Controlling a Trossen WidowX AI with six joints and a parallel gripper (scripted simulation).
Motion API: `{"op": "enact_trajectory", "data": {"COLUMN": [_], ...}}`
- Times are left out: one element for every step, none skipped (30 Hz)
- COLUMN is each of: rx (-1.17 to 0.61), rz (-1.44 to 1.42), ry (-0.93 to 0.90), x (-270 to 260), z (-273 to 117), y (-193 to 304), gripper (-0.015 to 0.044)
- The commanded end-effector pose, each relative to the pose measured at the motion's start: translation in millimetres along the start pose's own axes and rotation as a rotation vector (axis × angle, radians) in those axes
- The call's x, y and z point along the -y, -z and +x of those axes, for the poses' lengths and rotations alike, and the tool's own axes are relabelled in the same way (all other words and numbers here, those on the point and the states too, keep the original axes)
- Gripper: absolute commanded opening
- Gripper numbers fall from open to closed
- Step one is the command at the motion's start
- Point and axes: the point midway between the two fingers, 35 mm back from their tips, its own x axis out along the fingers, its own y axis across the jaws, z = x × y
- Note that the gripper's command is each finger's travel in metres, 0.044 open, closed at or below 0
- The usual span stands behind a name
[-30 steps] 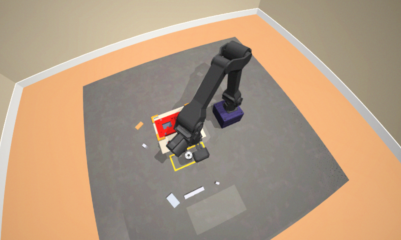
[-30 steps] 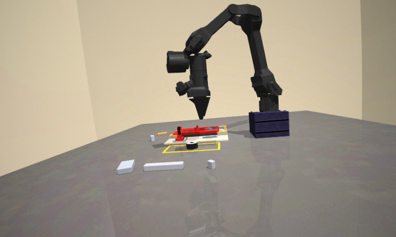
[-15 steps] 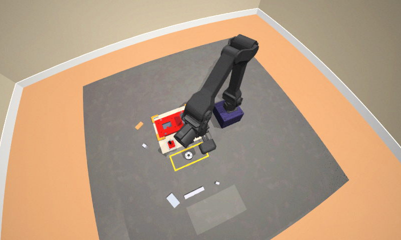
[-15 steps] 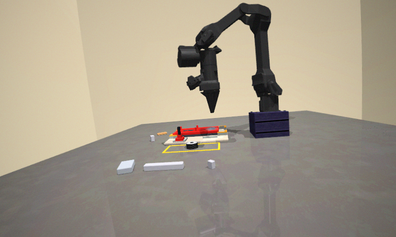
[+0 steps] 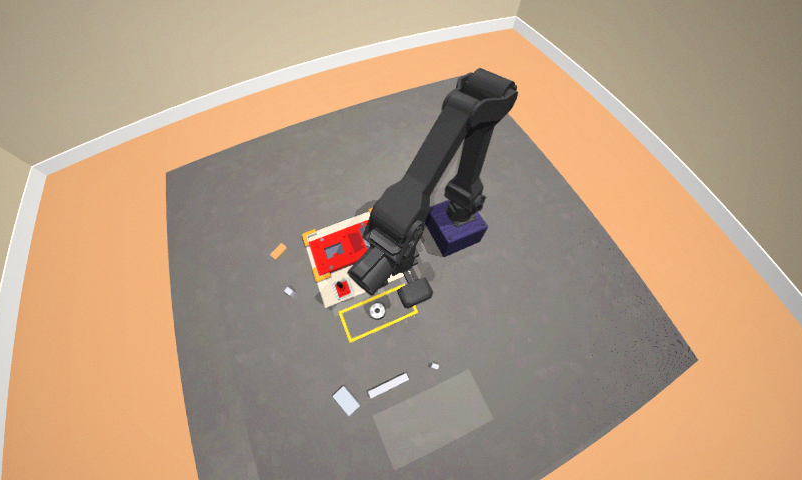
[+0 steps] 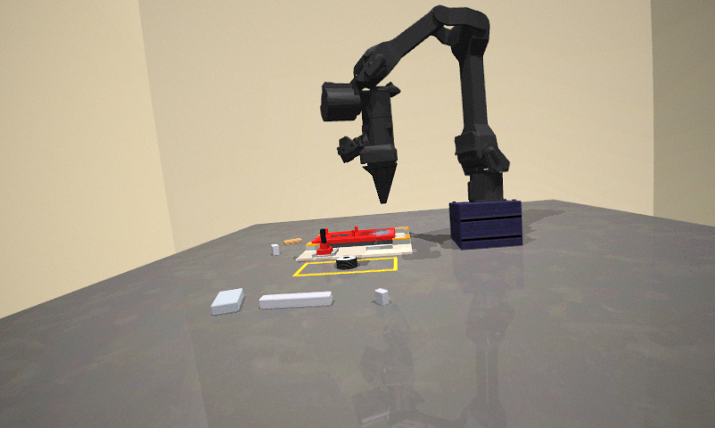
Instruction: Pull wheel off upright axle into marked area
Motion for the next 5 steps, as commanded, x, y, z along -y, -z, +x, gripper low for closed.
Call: {"op": "enact_trajectory", "data": {"rx": [-0.005,-0.005,-0.005,-0.005,-0.005], "rz": [0.006,0.006,0.006,0.006,0.006], "ry": [-0.002,-0.002,-0.002,-0.002,-0.002], "x": [-0.3,-0.3,-0.3,-0.3,-0.3], "z": [0.0,0.0,0.0,0.0,0.0], "y": [1.0,1.0,1.0,1.0,1.0], "gripper": [0.0440,0.0440,0.0440,0.0440,0.0440]}}
